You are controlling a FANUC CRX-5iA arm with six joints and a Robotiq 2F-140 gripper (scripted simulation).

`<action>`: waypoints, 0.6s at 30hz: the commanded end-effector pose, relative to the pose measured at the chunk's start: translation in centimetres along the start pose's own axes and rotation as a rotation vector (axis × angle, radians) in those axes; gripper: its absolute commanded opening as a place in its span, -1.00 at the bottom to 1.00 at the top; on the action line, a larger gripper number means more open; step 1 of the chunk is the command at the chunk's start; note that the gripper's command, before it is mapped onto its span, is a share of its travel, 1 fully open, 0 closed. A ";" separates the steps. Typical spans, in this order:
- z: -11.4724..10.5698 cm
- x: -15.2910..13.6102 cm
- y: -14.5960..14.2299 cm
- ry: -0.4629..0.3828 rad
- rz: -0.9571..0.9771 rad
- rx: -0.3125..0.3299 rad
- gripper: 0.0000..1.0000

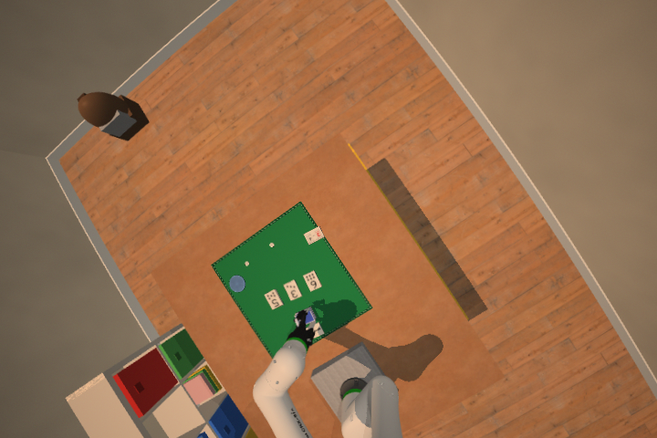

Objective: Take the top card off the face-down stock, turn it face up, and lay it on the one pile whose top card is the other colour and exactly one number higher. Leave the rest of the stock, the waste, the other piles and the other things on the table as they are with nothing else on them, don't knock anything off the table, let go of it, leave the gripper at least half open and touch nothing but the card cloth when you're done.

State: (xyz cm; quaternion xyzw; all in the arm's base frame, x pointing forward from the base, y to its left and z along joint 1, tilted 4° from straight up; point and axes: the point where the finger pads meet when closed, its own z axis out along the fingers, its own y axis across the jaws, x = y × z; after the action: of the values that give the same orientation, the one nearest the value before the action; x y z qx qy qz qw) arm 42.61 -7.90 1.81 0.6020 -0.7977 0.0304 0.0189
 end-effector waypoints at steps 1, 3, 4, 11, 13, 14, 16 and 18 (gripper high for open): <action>-0.5 0.0 0.0 0.000 0.000 0.001 -0.18; -1.0 0.0 0.0 0.000 0.000 0.001 -0.18; -1.0 0.0 0.0 0.000 0.000 0.001 -0.18; -2.8 0.0 0.0 0.000 0.000 0.001 -0.18; -3.4 0.0 0.0 0.000 0.000 0.001 -0.18; -3.7 0.0 0.0 0.000 0.000 0.001 -0.18; -4.3 0.0 0.0 0.000 0.000 0.001 -0.18; -4.9 0.0 0.0 0.000 0.000 0.001 -0.18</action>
State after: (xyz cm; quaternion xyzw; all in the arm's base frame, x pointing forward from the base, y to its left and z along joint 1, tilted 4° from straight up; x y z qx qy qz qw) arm 42.58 -7.56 6.36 0.6021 -0.7976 0.0305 0.0188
